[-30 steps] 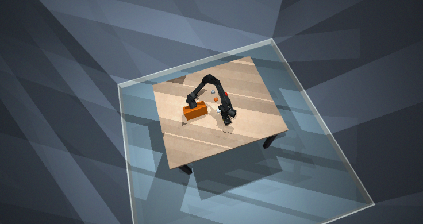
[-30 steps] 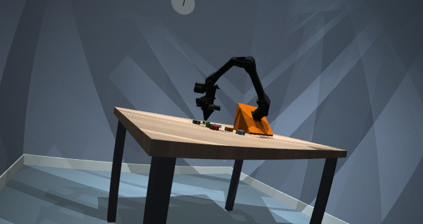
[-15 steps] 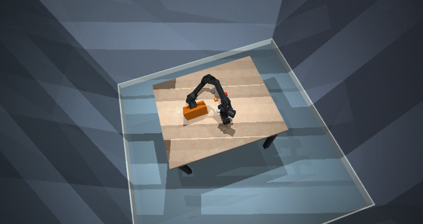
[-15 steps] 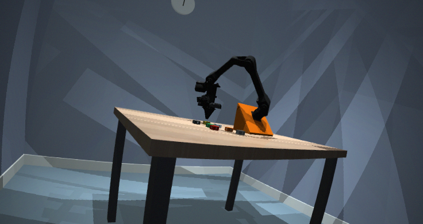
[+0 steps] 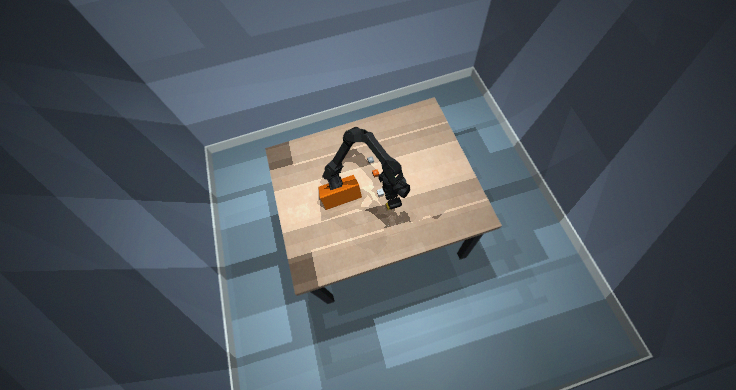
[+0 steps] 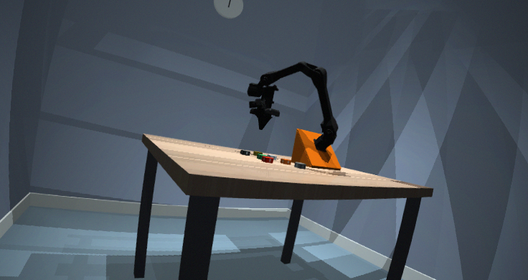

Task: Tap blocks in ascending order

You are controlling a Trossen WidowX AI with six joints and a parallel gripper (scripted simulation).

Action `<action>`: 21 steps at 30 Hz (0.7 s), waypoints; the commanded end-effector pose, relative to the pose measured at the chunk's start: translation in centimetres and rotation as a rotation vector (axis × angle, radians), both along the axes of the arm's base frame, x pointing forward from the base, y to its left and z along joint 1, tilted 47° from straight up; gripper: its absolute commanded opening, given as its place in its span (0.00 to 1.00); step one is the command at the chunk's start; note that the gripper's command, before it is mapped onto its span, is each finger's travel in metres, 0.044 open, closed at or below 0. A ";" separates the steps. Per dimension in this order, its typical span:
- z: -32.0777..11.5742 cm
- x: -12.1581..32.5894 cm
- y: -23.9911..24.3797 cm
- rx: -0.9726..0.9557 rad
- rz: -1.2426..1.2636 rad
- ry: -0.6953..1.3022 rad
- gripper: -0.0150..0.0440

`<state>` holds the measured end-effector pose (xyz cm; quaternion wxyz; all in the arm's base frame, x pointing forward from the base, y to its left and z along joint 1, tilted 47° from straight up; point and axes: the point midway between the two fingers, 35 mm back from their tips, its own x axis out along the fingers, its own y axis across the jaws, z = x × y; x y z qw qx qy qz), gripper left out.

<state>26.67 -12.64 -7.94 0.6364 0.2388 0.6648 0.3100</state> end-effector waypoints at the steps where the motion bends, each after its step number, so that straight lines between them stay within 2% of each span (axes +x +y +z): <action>1: 2.8 0.3 2.1 0.000 0.014 0.010 0.29; 7: 9.5 -0.3 7.9 0.000 0.012 0.012 0.29; 13: 14.5 -3.2 13.7 0.014 0.015 0.015 0.29; 21: 14.8 -3.6 14.5 0.016 0.016 0.015 0.29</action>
